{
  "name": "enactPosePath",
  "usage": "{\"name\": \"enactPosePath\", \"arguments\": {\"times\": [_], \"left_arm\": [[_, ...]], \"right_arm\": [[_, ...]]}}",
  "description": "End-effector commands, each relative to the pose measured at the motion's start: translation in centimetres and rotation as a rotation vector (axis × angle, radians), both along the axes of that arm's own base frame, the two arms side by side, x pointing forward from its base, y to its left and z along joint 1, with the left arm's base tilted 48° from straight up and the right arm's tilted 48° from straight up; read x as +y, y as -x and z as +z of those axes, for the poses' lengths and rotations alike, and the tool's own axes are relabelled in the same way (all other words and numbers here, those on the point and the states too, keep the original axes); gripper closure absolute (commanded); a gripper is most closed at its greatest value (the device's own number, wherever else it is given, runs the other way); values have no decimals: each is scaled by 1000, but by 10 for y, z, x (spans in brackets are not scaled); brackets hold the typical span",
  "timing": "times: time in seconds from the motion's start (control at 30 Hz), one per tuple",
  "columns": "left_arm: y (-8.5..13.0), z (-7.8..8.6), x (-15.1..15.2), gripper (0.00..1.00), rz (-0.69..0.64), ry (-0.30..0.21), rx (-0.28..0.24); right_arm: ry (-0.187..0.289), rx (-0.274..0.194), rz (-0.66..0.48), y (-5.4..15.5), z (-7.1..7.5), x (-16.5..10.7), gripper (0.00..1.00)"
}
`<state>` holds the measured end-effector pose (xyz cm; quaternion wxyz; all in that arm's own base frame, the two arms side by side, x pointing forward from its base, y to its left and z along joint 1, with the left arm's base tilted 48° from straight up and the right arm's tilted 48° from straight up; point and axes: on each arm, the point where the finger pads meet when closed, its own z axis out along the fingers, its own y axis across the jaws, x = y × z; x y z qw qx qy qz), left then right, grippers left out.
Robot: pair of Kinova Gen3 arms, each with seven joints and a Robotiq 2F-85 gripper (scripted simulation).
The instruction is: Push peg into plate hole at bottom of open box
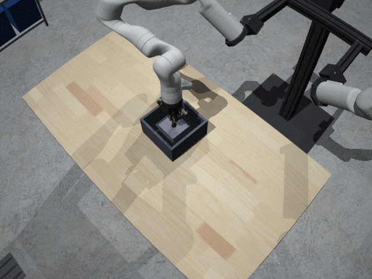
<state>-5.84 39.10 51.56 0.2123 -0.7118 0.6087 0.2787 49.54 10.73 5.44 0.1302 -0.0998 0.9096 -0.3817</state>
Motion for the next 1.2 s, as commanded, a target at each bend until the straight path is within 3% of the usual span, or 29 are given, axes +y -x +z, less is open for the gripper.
{"name": "enactPosePath", "arguments": {"times": [0.0,1.17], "left_arm": [[0,0,0,2,0,-1,-1],[0,0,0,2,0,-1,-1]], "right_arm": [[-1,-1,2,-1,-1,0,903],[-1,-1,2,-10,-20,-20,903]]}}
